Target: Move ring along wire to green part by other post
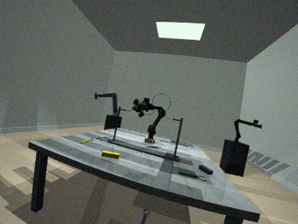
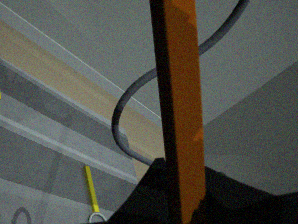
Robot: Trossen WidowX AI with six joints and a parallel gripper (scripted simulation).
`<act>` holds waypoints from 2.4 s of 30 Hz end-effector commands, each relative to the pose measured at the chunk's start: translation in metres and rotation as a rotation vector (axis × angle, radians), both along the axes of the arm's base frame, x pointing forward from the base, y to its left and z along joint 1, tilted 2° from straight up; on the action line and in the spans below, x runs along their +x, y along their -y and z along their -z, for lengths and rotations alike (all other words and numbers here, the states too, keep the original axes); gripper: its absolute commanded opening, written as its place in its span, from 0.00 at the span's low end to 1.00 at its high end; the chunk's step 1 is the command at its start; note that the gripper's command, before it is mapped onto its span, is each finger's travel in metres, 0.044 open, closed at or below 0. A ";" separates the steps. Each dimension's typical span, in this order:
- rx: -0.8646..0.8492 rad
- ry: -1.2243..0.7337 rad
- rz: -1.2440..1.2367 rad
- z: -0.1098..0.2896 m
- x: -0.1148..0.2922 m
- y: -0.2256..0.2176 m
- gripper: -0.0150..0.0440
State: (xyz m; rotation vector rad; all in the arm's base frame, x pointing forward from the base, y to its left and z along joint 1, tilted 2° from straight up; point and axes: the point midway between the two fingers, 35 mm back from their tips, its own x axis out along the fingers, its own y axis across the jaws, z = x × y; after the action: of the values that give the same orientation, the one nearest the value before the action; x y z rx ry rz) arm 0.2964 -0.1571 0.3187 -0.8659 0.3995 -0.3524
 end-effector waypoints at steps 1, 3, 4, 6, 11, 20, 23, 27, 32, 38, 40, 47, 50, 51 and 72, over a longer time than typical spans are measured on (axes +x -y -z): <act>-0.099 -0.003 0.008 -0.003 -0.001 0.004 0.00; -0.142 -0.003 0.009 -0.005 -0.001 0.006 0.00; -0.164 -0.003 0.009 -0.006 -0.001 0.006 0.00; -0.208 -0.003 0.010 -0.009 -0.001 0.008 0.00; -0.317 -0.004 0.014 -0.015 -0.002 0.011 0.00; -0.510 -0.005 0.019 -0.026 -0.002 0.015 0.00; -0.561 -0.005 0.020 -0.029 -0.002 0.015 0.00; -0.624 -0.005 0.022 -0.033 -0.002 0.016 0.00; -0.709 -0.006 0.025 -0.038 -0.002 0.016 0.00; -0.794 -0.006 0.028 -0.042 -0.002 0.016 0.00; -0.818 -0.007 0.029 -0.043 -0.002 0.016 0.00; -0.870 -0.007 0.031 -0.042 -0.002 0.017 0.00; -0.876 -0.007 0.031 -0.041 -0.002 0.018 0.00; -0.878 -0.007 0.031 -0.040 -0.002 0.018 0.00; -0.616 -0.007 0.026 0.008 -0.001 0.022 0.00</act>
State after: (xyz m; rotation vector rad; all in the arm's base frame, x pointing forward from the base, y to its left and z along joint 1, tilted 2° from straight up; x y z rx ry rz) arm 0.2955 -0.1795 0.3245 -1.5347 0.2903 -0.5252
